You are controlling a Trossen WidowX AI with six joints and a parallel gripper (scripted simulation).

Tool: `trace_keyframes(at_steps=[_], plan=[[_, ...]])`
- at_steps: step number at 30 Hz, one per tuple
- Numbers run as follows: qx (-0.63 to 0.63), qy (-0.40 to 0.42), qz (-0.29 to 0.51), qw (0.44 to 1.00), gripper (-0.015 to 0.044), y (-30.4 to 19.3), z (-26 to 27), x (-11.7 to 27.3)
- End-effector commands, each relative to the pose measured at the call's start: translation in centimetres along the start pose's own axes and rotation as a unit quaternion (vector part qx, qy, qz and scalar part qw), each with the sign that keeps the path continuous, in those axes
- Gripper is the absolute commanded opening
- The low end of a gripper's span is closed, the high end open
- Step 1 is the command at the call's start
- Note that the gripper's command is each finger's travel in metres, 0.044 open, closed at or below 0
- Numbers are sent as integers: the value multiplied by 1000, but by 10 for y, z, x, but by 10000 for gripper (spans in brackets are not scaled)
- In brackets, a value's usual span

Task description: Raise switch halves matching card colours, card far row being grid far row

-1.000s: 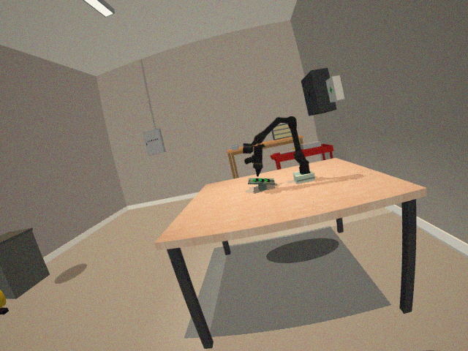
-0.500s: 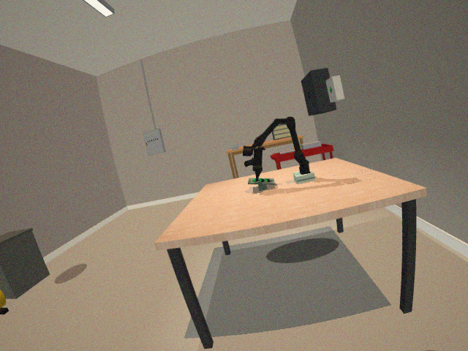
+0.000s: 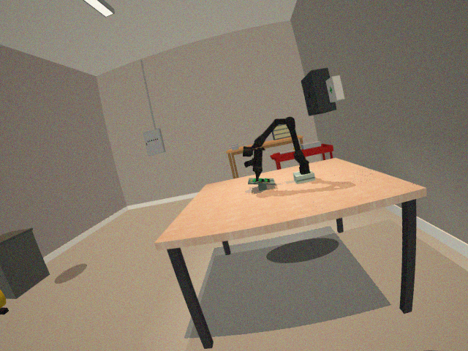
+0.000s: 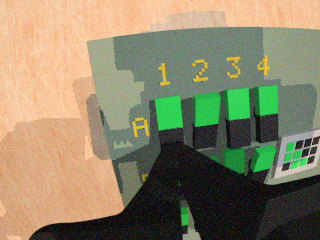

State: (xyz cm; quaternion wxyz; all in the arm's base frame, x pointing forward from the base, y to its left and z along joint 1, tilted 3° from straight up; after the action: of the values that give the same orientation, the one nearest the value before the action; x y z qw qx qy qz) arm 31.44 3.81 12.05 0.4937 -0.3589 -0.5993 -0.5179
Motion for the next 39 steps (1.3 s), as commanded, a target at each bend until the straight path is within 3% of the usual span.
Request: trace_keyframes(at_steps=[1,39], plan=[[-2,-2,-1,1000,0,0,0,0],[-2,-2,-1,1000,0,0,0,-4]])
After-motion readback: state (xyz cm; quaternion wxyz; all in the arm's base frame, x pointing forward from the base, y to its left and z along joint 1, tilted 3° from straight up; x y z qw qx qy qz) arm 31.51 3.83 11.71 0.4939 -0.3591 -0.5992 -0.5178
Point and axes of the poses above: the point midway between the two fingers, 35 mm back from their tips, its own x axis back along the fingers, its own z axis across the jaws, y = z × x, the point moved 6 cm from there along x, back along the fingers, and after that the axes turned 8 degrees about x, right-handed, at the moved point
